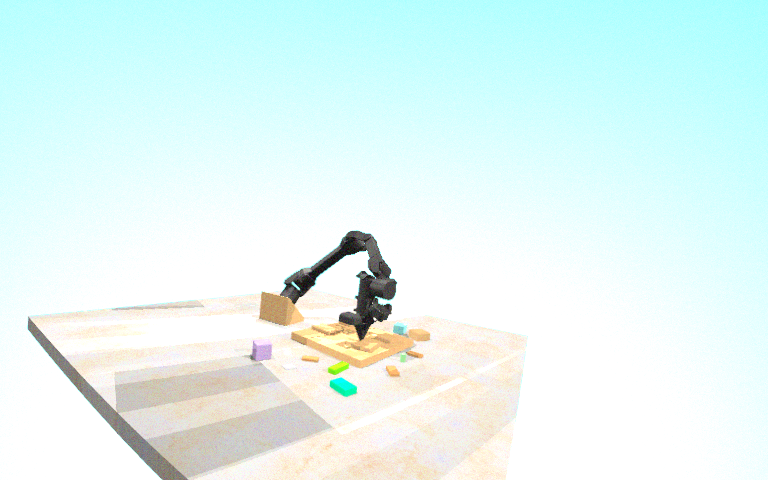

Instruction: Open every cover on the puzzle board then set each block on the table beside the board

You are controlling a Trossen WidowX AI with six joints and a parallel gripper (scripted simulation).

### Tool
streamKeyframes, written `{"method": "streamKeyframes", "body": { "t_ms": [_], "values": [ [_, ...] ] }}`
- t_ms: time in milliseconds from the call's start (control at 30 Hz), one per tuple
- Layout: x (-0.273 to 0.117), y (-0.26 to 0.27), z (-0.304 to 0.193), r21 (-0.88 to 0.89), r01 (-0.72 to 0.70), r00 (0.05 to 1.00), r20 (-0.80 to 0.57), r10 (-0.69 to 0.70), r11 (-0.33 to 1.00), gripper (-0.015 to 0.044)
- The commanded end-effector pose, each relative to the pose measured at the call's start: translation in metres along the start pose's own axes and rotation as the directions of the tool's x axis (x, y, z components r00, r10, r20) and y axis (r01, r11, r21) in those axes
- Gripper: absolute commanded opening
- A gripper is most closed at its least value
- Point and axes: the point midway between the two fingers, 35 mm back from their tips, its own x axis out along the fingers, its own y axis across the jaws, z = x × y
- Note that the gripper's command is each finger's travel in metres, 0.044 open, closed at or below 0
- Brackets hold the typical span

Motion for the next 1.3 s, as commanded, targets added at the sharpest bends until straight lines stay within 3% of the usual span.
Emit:
{"method": "streamKeyframes", "body": {
  "t_ms": [0,1267],
  "values": [
    [0.0,0.004,0.006,0.0,-0.005,1.0,0.001,0.005,1.0,0.0],
    [-0.034,0.011,0.019,0.0,-0.003,1.0,0.002,0.003,1.0,0.0]
  ]
}}
